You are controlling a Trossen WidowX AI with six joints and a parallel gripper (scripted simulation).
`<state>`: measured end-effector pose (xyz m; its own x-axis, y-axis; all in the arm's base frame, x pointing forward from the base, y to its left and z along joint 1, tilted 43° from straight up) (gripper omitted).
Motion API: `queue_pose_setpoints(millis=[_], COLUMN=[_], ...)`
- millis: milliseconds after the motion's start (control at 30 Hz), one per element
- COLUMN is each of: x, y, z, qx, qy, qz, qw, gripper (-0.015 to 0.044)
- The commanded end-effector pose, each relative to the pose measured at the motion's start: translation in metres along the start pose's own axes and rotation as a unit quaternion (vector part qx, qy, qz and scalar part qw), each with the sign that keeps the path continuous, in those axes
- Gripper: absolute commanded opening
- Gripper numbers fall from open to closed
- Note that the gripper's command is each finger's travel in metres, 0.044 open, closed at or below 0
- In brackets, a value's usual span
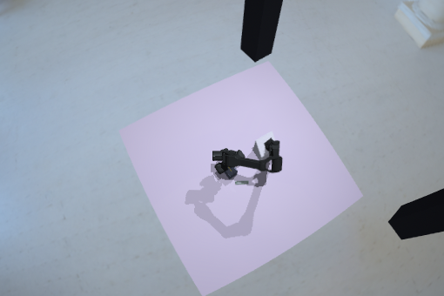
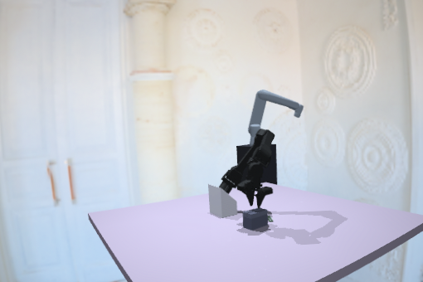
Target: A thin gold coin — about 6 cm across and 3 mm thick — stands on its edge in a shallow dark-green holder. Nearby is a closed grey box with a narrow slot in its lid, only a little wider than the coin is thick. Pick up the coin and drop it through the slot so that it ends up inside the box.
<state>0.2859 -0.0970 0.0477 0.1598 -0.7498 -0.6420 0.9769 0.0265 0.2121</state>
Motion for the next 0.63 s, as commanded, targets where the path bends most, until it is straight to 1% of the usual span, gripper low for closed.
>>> queue_pose_setpoints(millis=[0, 67, 133, 167, 233, 600], x=[0.001, 0.001, 0.0, -0.001, -0.002, -0.002], y=[0.0, 0.0, 0.0, -0.001, -0.002, -0.002], z=[0.012, 0.015, 0.034, 0.046, 0.056, 0.056], qx=[0.001, 0.001, 0.001, 0.001, 0.001, 0.001], qy=[-0.003, -0.003, -0.002, -0.001, 0.0, 0.0], qz=[0.003, 0.002, 0.001, 0.001, 0.0, 0.0], qw=[1.0, 1.0, 1.0, 1.0, 1.0, 1.0], gripper=[0.0318, 0.0371, 0.0423, 0.044, 0.044, 0.044])
Point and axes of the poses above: the point midway between the two fingers, 35 mm back from their tips, its own z axis back along the fingers, its own y axis across the jaws, x = y × z, the point moved 4 cm from there along z, back along the fingers, and after that the axes turned 11 degrees about z, right-handed, at the moved point
